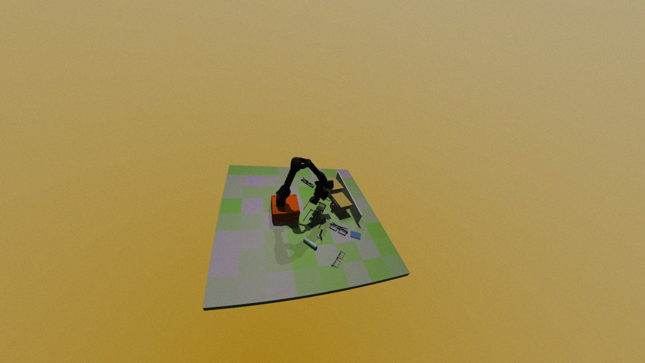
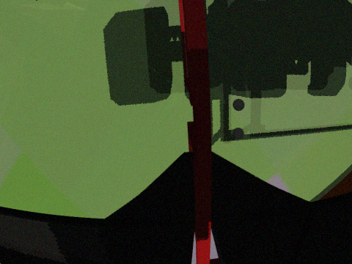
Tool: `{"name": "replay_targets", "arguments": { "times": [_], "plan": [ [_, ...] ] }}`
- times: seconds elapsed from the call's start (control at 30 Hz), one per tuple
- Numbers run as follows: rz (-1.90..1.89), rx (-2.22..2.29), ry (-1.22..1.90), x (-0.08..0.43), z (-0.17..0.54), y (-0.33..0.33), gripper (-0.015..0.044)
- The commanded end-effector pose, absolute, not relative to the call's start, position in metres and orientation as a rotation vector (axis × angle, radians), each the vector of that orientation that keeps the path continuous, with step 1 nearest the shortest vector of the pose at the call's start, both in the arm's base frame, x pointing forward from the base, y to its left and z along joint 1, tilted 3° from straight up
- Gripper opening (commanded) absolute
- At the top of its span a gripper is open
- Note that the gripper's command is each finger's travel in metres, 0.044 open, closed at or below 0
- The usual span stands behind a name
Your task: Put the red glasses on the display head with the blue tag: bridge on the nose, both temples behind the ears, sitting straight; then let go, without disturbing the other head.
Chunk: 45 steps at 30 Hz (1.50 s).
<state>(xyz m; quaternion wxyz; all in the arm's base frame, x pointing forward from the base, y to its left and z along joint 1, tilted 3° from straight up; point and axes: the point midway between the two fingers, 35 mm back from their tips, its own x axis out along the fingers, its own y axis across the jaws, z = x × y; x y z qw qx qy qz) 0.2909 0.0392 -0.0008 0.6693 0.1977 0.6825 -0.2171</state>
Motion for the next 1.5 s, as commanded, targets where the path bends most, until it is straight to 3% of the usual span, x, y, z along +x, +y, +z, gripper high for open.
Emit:
{"name": "replay_targets", "arguments": {
  "times": [0.0,1.47],
  "plan": [
    [-0.49,0.45,1.542,0.289,-0.007,0.039,0.0],
    [-0.491,0.449,1.542,0.283,-0.054,0.038,0.0]
  ]
}}
